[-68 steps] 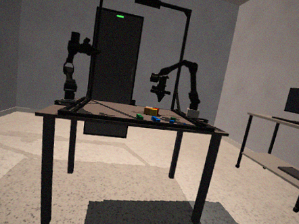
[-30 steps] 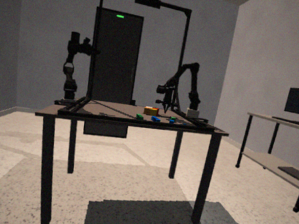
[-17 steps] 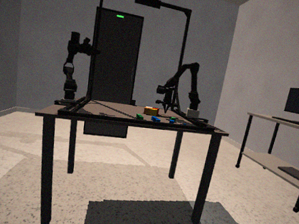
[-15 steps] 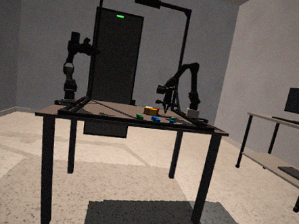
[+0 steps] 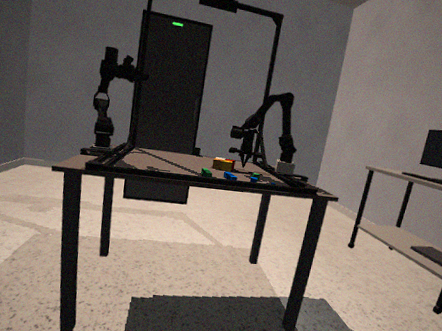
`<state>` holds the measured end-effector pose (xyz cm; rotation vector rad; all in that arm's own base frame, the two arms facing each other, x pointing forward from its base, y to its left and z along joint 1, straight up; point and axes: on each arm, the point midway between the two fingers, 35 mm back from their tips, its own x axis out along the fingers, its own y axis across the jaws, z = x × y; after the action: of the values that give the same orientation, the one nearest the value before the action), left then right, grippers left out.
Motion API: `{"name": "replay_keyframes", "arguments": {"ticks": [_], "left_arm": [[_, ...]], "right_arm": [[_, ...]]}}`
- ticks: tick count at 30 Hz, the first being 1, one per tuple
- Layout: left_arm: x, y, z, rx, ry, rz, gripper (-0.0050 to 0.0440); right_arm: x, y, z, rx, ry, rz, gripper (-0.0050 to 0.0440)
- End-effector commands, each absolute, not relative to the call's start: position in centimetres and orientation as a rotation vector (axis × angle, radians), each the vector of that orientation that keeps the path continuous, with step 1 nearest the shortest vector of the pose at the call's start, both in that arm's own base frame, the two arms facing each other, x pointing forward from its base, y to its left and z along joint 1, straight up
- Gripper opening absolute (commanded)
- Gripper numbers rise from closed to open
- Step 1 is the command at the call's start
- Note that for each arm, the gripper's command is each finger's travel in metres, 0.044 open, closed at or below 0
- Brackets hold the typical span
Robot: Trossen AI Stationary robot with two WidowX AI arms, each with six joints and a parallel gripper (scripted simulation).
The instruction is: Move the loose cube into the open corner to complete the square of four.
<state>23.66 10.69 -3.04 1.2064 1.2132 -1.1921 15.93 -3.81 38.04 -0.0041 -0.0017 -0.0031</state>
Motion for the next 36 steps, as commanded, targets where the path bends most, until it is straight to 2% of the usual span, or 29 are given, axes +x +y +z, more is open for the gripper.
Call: {"name": "replay_keyframes", "arguments": {"ticks": [1, 36], "left_arm": [[23.8, 10.6, -3.2, 1.198, 1.216, -1.198, 0.0], [25.2, 10.7, -3.2, 1.198, 1.216, -1.198, 0.0]], "right_arm": [[15.9, -3.8, 38.0, 0.001, -0.001, 0.0, 0.04], [15.9, -3.8, 38.0, 0.001, -0.001, 0.0, 0.04]]}}
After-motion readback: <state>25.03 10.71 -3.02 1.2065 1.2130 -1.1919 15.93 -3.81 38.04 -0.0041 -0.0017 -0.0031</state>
